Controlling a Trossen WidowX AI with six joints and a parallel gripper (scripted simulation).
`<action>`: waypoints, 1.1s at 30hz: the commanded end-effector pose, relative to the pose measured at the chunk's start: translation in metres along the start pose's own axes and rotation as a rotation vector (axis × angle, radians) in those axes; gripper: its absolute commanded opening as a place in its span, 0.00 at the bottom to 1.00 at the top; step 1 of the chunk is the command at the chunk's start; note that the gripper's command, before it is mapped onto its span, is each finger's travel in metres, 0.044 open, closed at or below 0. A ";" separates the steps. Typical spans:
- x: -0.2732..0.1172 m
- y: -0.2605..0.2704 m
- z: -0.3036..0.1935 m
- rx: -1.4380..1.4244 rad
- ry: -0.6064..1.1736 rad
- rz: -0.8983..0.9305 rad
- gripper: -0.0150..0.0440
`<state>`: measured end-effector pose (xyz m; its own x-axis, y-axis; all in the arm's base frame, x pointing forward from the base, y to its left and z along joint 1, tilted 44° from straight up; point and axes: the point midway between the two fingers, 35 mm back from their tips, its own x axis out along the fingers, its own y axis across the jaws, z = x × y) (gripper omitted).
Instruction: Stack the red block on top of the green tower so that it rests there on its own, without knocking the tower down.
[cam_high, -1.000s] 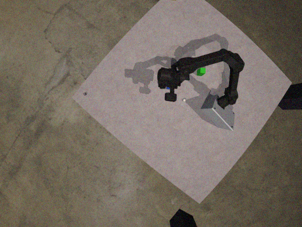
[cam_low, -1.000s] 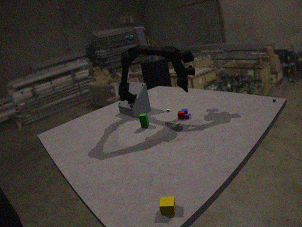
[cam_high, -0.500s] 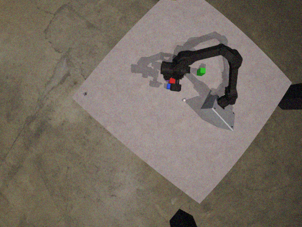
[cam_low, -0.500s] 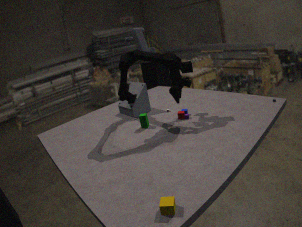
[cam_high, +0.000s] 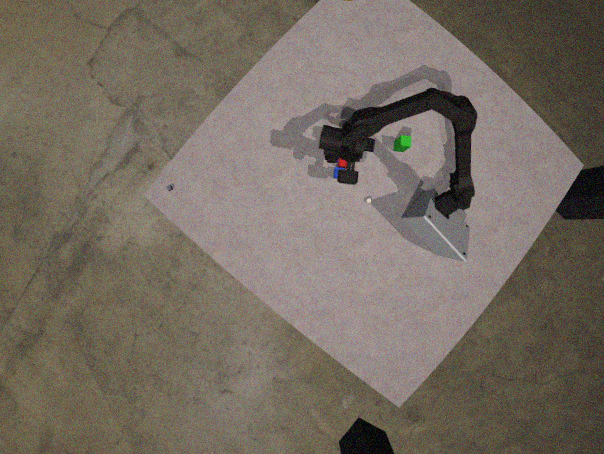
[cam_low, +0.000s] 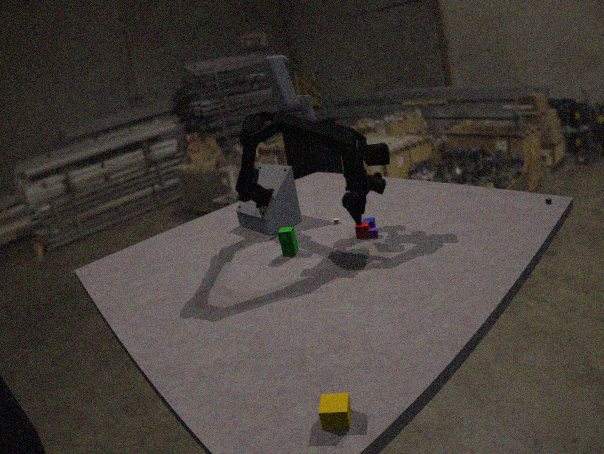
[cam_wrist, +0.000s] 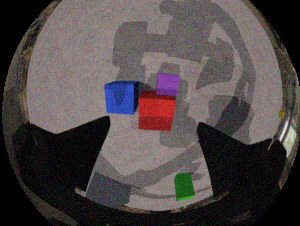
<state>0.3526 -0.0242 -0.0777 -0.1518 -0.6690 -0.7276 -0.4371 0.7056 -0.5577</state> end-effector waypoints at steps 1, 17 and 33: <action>0.004 0.000 0.000 -0.006 -0.002 -0.008 1.00; 0.030 -0.001 0.001 -0.006 -0.001 -0.009 1.00; 0.048 -0.001 0.000 -0.006 0.000 -0.010 1.00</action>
<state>0.3506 -0.0420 -0.1028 -0.1259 -0.6647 -0.7364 -0.4616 0.6963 -0.5496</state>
